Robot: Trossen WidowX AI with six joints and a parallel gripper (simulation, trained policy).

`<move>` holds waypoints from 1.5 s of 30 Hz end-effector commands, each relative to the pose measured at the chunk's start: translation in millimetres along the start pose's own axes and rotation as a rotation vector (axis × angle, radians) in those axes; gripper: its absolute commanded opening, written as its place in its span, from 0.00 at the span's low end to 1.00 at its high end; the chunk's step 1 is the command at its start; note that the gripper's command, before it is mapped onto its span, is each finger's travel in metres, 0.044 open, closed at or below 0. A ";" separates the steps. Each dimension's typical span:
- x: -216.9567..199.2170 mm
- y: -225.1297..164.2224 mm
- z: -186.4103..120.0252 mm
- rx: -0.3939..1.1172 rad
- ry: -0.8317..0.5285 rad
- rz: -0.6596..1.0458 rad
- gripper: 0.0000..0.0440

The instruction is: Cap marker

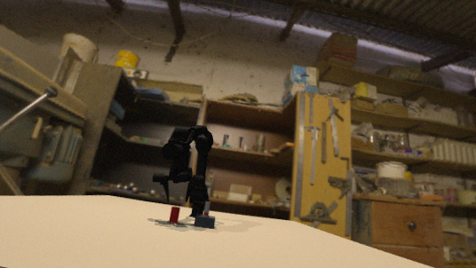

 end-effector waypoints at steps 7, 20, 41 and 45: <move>-1.7 -1.4 33.5 0.042 0.031 -0.048 0.65; -2.9 -1.6 54.4 0.045 0.002 -0.125 0.49; 17.8 8.2 -7.1 -0.083 -0.094 -0.223 0.05; 30.7 9.2 -17.5 -0.097 -0.093 -0.237 0.04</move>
Point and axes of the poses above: the point midway between the two fingers, 35 mm back from their tips, its own z axis out along the fingers, its own x axis across the jaws, y = z × x, the point moved 1 cm from there along -z, back along the fingers, and after that the axes turned 8 degrees about z, right-handed, at the moved point
